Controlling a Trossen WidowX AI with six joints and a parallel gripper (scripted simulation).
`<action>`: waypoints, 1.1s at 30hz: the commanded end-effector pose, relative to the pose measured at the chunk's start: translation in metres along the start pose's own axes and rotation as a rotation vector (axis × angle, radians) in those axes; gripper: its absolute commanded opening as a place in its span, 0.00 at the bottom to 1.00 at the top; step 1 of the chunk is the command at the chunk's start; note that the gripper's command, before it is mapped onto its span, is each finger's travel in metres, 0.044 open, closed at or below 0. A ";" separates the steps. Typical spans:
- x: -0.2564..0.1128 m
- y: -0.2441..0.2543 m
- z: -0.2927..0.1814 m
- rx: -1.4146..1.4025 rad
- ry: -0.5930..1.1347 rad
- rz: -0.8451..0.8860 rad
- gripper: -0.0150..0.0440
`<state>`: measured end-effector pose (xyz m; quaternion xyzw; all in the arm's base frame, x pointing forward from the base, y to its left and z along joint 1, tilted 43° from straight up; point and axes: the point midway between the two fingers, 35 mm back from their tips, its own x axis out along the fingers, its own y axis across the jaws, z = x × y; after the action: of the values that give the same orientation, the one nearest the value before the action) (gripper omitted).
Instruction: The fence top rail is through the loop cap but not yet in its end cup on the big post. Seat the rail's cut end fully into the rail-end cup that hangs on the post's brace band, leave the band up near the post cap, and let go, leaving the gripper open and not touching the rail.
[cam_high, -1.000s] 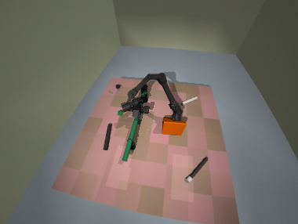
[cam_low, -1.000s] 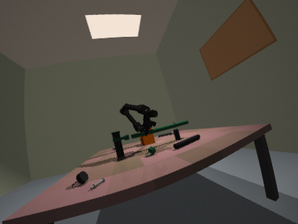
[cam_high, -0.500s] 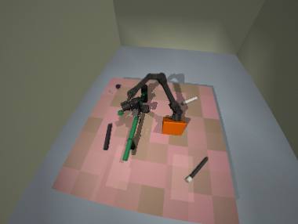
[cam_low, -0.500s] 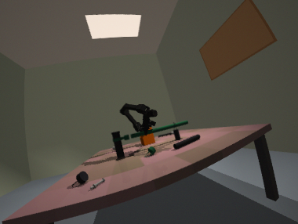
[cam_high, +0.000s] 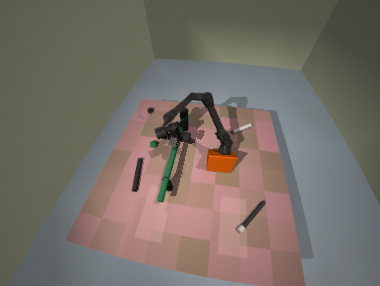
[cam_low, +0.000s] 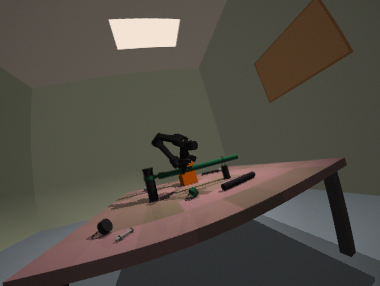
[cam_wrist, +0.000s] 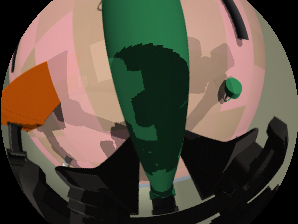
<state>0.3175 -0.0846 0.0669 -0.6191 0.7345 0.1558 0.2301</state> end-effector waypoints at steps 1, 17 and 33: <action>-0.001 0.000 -0.005 0.000 0.006 -0.008 0.25; 0.000 0.000 -0.001 0.001 0.000 -0.002 0.25; -0.001 -0.001 -0.003 -0.001 0.006 -0.003 0.25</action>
<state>0.3171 -0.0849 0.0676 -0.6191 0.7343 0.1559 0.2309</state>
